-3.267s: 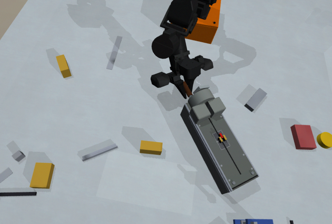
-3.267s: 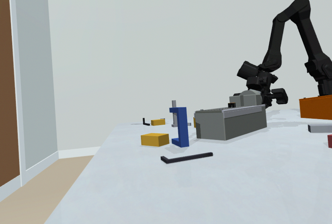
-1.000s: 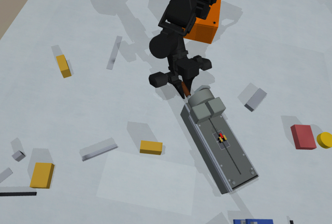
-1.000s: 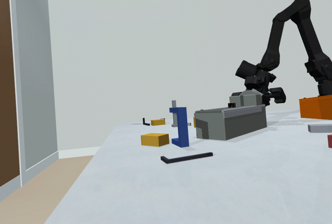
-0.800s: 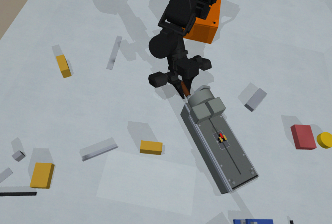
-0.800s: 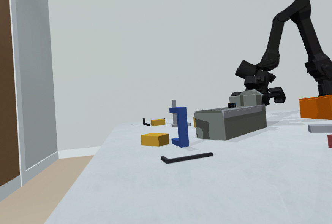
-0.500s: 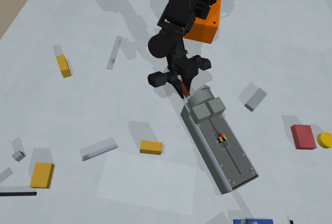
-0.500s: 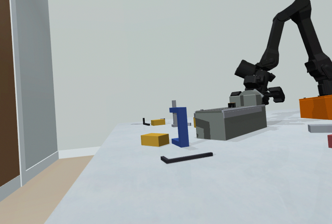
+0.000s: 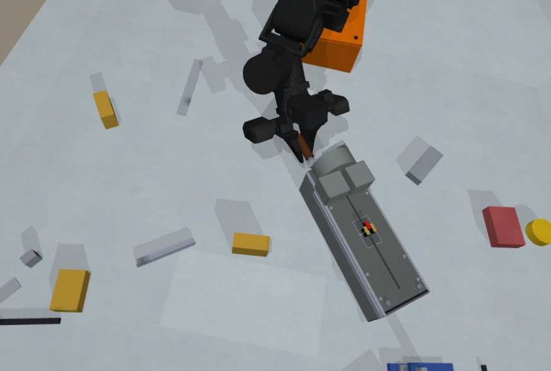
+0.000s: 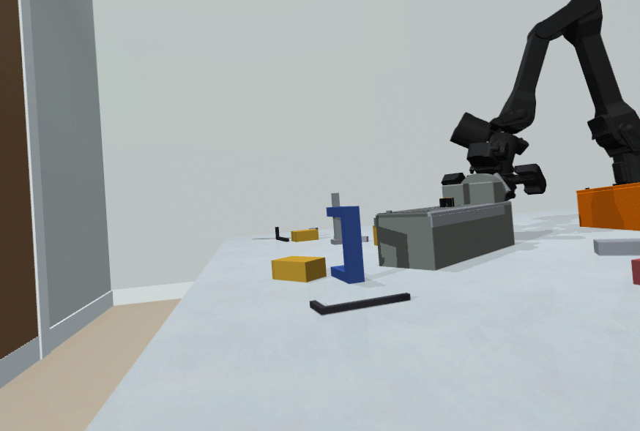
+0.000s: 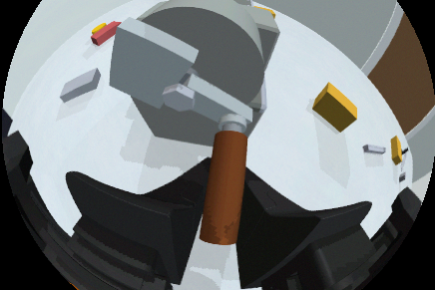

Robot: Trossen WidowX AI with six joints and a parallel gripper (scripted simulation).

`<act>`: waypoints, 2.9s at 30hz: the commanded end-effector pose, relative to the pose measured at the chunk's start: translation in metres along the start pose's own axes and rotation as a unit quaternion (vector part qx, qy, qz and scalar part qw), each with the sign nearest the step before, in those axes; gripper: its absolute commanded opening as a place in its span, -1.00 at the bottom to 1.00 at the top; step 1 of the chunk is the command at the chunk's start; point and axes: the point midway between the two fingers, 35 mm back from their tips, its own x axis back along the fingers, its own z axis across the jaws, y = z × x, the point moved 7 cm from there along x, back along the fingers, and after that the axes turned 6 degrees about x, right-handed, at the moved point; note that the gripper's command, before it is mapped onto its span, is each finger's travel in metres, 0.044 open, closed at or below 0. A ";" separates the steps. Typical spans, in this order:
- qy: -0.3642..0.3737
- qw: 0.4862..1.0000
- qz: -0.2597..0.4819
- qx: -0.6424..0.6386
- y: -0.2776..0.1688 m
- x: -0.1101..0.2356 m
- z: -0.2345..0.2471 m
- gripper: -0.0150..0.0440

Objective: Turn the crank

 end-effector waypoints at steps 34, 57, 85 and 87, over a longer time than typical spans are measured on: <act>-0.008 1.000 -0.007 0.004 0.031 0.032 0.011 -0.49; -0.007 1.000 -0.007 0.003 0.033 0.031 0.036 -0.49; -0.007 1.000 -0.007 0.003 0.030 0.027 0.044 -0.49; -0.007 1.000 -0.007 0.003 0.030 0.027 0.044 -0.49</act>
